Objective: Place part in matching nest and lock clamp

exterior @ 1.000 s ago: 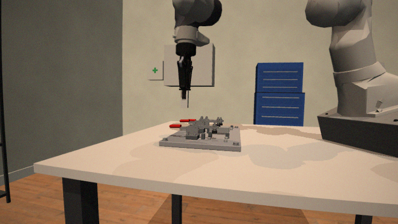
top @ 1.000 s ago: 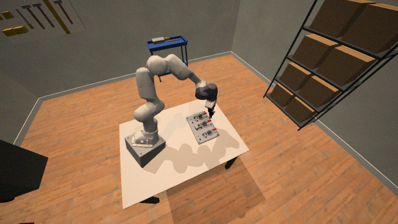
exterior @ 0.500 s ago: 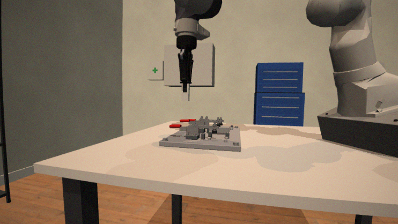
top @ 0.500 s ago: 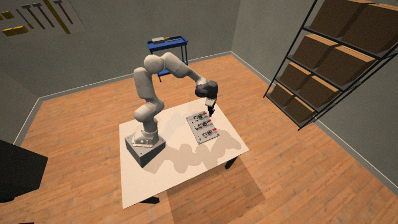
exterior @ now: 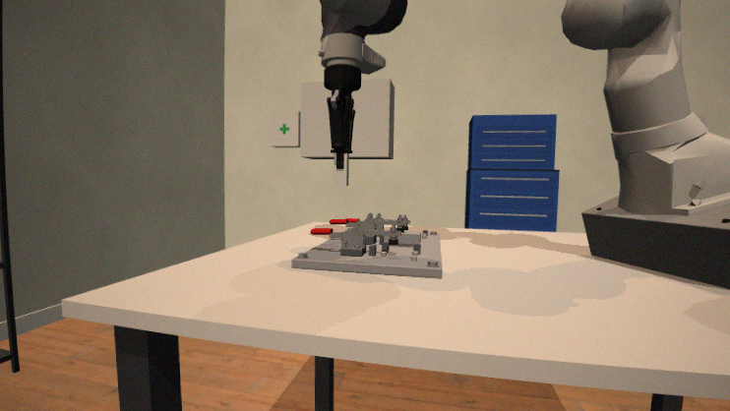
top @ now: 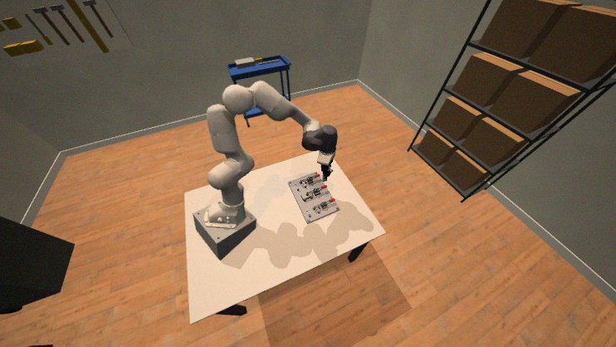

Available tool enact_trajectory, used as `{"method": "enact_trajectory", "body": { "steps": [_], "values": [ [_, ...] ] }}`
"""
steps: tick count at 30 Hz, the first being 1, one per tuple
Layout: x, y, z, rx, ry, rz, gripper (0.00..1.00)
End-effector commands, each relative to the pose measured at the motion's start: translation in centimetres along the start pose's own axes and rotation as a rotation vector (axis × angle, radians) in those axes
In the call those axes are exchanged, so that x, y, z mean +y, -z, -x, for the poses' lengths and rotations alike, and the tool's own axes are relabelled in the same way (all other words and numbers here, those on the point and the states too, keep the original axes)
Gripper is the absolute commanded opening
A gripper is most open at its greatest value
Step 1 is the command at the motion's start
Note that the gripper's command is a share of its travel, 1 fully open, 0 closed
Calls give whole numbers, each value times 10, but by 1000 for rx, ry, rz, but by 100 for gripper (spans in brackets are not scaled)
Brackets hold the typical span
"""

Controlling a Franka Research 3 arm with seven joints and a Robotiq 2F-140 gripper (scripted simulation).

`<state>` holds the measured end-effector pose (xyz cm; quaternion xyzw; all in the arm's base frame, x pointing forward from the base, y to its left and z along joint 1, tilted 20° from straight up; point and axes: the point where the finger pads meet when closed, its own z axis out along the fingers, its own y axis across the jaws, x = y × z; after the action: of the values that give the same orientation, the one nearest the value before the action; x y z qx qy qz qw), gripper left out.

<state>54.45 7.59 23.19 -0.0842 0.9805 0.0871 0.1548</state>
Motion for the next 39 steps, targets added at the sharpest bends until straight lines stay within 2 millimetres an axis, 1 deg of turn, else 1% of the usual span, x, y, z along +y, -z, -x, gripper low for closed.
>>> {"method": "enact_trajectory", "body": {
  "steps": [1,30,31,39],
  "values": [
    [1,1,0,1,9,2,0],
    [1,1,0,1,9,2,0],
    [1,1,0,1,9,2,100],
    [1,1,0,1,9,2,100]
  ]
}}
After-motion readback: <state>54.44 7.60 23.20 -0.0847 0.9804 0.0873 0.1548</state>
